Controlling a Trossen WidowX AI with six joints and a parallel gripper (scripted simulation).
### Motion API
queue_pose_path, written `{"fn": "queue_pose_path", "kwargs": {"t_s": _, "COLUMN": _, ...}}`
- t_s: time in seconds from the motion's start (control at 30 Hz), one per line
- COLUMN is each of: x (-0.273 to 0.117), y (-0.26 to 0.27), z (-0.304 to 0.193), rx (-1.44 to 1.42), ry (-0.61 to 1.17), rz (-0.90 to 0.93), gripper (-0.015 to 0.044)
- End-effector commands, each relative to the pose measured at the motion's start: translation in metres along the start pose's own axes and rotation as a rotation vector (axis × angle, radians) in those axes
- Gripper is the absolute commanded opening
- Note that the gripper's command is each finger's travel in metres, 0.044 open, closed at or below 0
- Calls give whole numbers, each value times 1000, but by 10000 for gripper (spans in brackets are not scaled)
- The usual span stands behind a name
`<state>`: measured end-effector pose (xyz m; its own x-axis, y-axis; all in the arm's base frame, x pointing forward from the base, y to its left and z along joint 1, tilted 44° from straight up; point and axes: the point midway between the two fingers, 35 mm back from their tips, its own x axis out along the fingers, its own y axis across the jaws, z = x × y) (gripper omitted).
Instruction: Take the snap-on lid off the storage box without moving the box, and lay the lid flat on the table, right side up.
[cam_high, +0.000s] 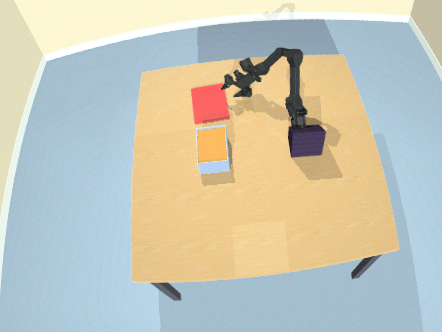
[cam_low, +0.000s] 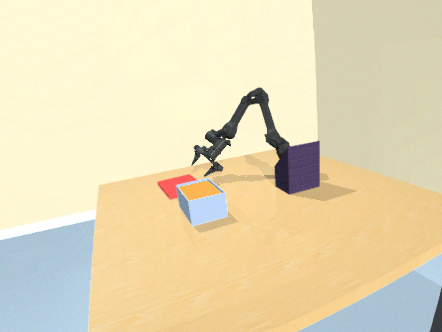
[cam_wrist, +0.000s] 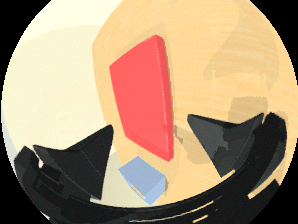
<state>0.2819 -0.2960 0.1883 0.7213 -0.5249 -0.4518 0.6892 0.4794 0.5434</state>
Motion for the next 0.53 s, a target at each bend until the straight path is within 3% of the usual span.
{"fn": "queue_pose_path", "kwargs": {"t_s": 0.0, "x": -7, "y": -7, "z": -4, "rx": -2, "ry": 10, "rz": -1, "gripper": 440}}
{"fn": "queue_pose_path", "kwargs": {"t_s": 0.5, "x": -27, "y": -23, "z": -3, "rx": -3, "ry": 10, "rz": -2, "gripper": 440}}
